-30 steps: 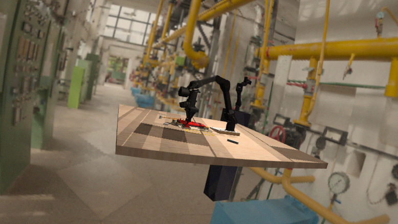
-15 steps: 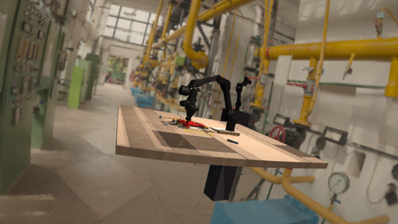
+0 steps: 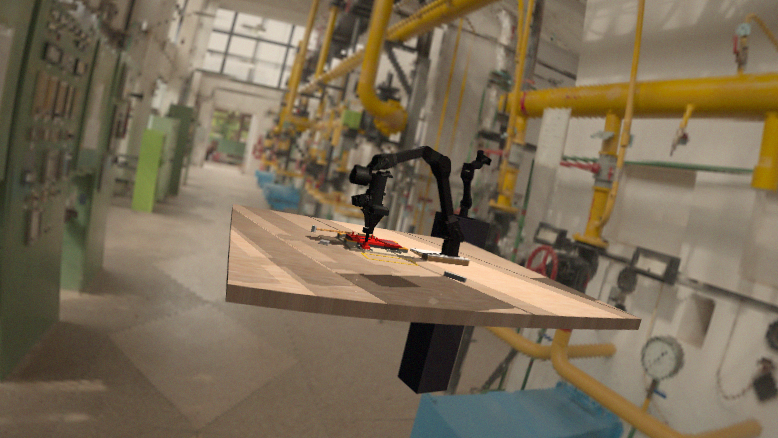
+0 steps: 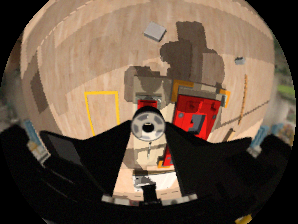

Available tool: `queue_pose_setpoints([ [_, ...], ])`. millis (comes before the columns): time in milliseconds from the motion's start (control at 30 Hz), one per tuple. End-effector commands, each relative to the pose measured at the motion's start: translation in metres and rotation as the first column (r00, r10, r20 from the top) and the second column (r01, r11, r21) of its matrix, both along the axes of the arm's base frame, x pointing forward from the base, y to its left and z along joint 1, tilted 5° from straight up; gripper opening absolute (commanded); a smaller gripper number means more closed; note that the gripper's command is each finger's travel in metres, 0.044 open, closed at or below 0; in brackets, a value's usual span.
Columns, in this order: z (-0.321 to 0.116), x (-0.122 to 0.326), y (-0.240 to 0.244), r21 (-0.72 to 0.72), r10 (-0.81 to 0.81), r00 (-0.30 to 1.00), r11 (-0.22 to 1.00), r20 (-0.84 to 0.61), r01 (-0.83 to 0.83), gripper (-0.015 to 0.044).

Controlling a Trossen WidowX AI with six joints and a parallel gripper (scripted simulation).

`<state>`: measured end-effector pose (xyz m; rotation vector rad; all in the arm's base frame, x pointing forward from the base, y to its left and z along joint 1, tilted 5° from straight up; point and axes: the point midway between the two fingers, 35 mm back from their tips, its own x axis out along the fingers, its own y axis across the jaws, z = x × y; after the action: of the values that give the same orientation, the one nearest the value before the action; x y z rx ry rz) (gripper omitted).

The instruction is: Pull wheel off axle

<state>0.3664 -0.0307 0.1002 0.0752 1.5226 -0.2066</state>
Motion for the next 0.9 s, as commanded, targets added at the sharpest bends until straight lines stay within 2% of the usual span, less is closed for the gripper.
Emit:
queue_pose_setpoints([
  [0,0.003,0.0,0.0,0.0,-0.004,1.0,1.0,0.0,0.004,0.0],
  [300,0.035,-0.002,0.003,0.0,-0.004,1.0,1.0,0.0,0.004,0.0],
  [400,0.028,-0.002,0.006,0.0,0.001,1.0,1.0,-0.002,-0.001,0.0],
  [867,0.028,-0.025,0.079,0.005,0.01,1.0,1.0,-0.003,-0.01,0.0],
])
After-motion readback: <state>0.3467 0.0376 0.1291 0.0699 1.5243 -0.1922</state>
